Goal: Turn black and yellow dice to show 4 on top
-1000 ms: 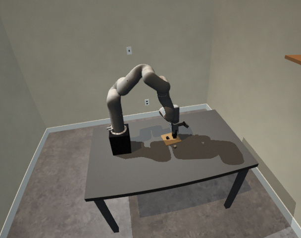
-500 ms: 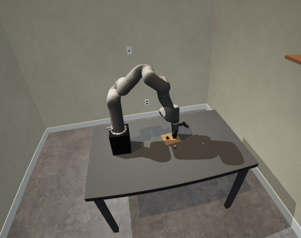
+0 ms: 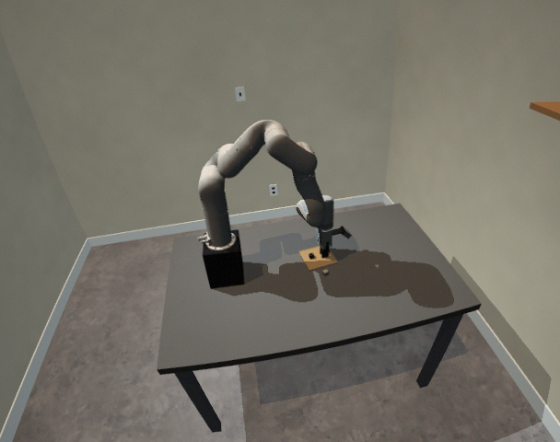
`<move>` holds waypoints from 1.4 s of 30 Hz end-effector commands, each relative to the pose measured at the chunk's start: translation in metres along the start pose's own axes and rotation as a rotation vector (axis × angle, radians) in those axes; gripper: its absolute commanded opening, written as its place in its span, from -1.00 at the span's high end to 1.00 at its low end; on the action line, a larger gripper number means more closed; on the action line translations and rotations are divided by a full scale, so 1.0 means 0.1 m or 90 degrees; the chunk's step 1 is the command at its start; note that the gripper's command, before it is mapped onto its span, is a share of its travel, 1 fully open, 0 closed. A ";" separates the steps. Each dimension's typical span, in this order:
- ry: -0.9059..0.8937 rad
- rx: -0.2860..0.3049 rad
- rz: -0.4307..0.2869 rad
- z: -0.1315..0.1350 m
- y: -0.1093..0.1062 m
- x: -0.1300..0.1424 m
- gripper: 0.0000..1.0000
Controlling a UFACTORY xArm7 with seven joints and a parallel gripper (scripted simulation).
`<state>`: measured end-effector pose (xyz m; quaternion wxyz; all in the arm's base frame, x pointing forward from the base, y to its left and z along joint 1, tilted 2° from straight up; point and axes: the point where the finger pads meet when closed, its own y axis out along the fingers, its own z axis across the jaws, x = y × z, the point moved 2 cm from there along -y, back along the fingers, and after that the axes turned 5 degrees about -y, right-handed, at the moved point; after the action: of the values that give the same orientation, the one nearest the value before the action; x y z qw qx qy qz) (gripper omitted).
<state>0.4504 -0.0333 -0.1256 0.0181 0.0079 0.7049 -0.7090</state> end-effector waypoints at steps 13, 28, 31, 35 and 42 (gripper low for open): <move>0.000 0.000 0.002 0.00 -0.01 -0.02 0.69; 0.000 0.000 0.002 0.00 -0.01 -0.02 0.69; 0.000 0.000 0.002 0.00 -0.01 -0.02 0.69; 0.000 0.000 0.002 0.00 -0.01 -0.02 0.69; 0.000 0.000 0.002 0.00 -0.01 -0.02 0.45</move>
<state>0.4504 -0.0333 -0.1258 0.0181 0.0080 0.7049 -0.7090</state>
